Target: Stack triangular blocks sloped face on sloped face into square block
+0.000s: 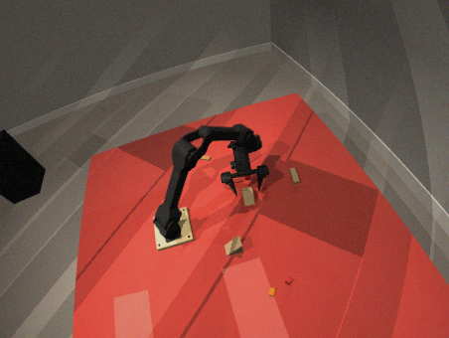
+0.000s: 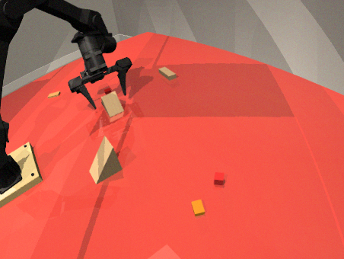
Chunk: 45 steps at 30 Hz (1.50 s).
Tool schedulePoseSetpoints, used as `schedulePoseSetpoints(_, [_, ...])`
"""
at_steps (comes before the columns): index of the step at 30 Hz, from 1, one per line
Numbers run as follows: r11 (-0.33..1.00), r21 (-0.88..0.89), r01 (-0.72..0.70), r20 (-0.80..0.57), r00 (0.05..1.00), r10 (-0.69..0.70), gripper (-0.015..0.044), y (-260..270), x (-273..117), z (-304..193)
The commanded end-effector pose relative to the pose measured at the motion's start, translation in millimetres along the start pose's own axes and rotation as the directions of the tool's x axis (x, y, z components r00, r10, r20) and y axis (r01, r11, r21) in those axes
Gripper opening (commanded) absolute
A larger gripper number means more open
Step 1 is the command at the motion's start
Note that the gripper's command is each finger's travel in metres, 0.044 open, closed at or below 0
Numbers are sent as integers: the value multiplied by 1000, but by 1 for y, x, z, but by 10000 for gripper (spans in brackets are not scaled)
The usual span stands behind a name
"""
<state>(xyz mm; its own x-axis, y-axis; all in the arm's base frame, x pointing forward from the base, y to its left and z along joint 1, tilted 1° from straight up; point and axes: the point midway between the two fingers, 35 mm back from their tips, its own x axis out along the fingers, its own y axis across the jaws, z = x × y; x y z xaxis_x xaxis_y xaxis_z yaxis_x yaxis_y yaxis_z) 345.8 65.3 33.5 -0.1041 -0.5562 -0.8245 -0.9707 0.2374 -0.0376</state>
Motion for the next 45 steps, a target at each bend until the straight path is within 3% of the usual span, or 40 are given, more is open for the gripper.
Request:
schedulePoseSetpoints(1, [1000, -14, -2, -7, 1000, 2, 440, 1, 8, 0])
schedulePoseSetpoints(12, [1000, -14, -2, -7, 1000, 2, 440, 1, 8, 0])
schedulePoseSetpoints(22, [1000, -7, -2, -3, 1000, 2, 177, 1, 7, 0])
schedulePoseSetpoints(28, [1000, -7, -2, -3, 1000, 2, 137, 1, 7, 0])
schedulePoseSetpoints(33, [1000, -8, -1, -2, 1000, 1, 6, 1, 5, -1])
schedulePoseSetpoints(45, [999, -31, 24, 9, 1000, -24, 0, -2, -42, -32])
